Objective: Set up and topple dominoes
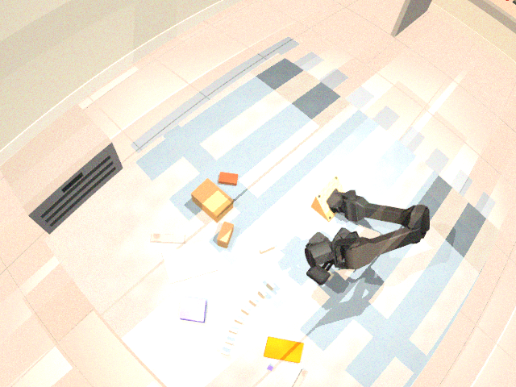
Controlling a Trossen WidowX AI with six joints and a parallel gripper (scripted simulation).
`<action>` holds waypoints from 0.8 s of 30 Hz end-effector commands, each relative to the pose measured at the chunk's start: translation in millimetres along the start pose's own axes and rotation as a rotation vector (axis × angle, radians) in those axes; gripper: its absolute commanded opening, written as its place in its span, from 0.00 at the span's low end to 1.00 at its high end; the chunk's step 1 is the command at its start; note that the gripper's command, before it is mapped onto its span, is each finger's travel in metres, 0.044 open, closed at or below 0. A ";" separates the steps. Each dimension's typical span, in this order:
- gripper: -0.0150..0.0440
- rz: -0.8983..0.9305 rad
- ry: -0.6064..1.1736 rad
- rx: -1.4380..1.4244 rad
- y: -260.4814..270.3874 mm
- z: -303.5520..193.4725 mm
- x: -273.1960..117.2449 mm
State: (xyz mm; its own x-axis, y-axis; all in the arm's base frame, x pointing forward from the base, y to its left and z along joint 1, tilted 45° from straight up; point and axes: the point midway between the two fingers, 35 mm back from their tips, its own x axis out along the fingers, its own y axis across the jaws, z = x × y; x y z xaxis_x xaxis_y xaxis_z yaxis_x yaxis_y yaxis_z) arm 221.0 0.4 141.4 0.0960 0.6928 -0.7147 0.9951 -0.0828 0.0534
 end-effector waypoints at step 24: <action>1.00 -0.006 0.015 0.003 -3.4 -6.3 80.0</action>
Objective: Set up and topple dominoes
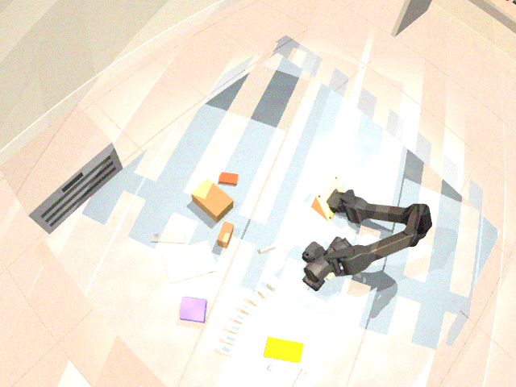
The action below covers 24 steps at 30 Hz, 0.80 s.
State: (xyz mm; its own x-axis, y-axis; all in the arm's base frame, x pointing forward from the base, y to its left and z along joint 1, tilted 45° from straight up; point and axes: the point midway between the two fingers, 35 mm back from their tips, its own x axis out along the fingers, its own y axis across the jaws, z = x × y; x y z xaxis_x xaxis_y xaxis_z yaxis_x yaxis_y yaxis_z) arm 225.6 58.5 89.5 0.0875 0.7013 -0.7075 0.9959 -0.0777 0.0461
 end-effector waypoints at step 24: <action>0.44 0.003 0.004 0.002 -0.2 -0.9 0.4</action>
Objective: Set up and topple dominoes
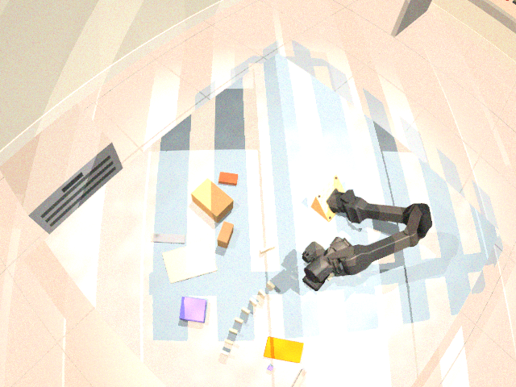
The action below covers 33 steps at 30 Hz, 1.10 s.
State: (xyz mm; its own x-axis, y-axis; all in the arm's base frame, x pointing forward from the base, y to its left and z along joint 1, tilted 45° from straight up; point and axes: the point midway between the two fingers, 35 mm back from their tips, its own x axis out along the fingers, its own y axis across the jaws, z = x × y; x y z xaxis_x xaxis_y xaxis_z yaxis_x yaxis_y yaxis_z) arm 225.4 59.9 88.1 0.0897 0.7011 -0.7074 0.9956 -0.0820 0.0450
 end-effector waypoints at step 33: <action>0.44 0.007 0.002 -1.480 72.9 -125.3 -91.4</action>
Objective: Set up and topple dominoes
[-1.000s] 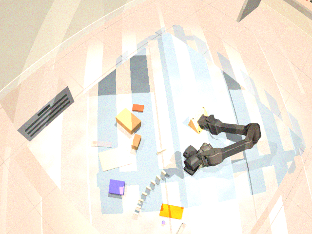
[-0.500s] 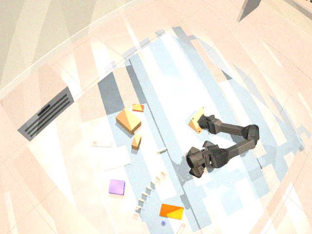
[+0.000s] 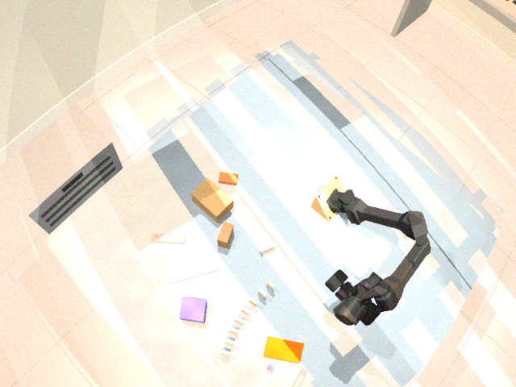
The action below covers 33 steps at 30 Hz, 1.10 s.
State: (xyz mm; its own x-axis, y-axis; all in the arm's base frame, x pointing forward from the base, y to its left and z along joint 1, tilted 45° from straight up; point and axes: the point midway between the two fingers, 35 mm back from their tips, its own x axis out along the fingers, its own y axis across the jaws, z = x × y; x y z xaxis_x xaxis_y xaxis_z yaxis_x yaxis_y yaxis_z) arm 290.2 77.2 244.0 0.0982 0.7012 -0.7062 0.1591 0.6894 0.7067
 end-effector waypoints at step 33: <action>0.44 -0.401 -0.417 -0.300 -23.4 34.7 59.2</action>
State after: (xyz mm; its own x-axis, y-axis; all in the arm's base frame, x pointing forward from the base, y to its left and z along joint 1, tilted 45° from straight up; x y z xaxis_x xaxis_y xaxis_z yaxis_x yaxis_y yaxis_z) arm 324.0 94.7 184.0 0.4176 0.3236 -0.8490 -0.0170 0.9370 0.3488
